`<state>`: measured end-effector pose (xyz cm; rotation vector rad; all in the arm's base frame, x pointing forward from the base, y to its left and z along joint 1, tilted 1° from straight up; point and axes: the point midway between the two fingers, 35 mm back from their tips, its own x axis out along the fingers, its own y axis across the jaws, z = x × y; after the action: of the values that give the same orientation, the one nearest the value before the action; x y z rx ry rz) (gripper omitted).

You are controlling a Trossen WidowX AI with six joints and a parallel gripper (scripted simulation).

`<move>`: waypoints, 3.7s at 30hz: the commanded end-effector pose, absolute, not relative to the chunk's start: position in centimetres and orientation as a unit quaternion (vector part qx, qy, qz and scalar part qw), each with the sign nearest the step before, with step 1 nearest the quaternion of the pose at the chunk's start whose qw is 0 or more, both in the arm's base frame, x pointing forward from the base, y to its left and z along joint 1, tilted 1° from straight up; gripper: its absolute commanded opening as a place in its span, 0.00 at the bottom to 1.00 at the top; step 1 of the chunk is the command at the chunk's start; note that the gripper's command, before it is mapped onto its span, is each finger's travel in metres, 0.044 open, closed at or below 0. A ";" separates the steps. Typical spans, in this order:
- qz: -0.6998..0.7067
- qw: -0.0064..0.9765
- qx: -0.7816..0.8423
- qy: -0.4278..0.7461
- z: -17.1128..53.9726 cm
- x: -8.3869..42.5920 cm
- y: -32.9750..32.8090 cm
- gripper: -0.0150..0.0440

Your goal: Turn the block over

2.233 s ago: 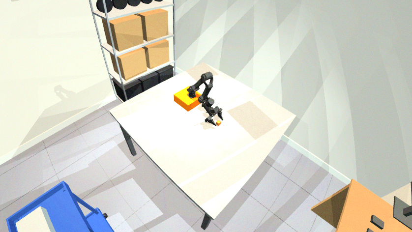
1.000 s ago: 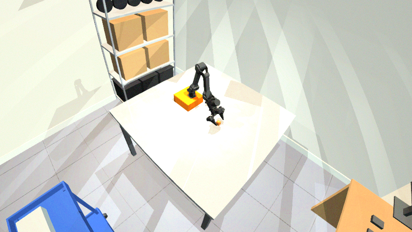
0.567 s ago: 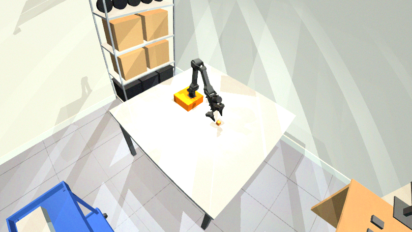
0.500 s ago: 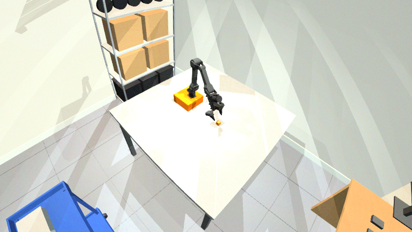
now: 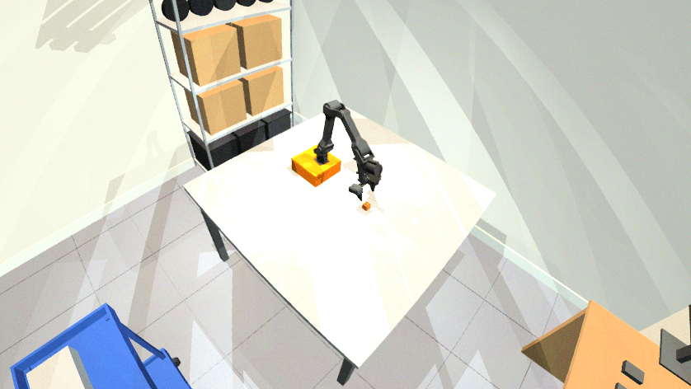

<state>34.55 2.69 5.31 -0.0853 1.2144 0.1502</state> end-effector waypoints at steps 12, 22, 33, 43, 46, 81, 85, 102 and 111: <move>0.062 0.722 -0.054 0.687 6.6 36.1 2.9 1.00; 0.062 0.722 -0.054 0.687 3.1 36.3 2.9 1.00; 0.062 0.722 -0.054 0.687 1.3 36.4 3.0 1.00; 0.062 0.722 -0.053 0.687 -0.3 36.5 3.0 1.00; 0.062 0.722 -0.053 0.687 -0.8 36.5 3.0 1.00; 0.062 0.722 -0.053 0.687 -1.6 36.5 3.0 0.25; 0.062 0.722 -0.054 0.687 0.8 36.4 3.0 0.25; 0.066 0.776 -0.046 0.625 0.4 36.7 3.0 0.25; 0.069 0.818 -0.041 0.569 0.1 36.6 3.0 0.25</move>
<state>36.75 2.94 0.06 -0.0961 1.2692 0.1428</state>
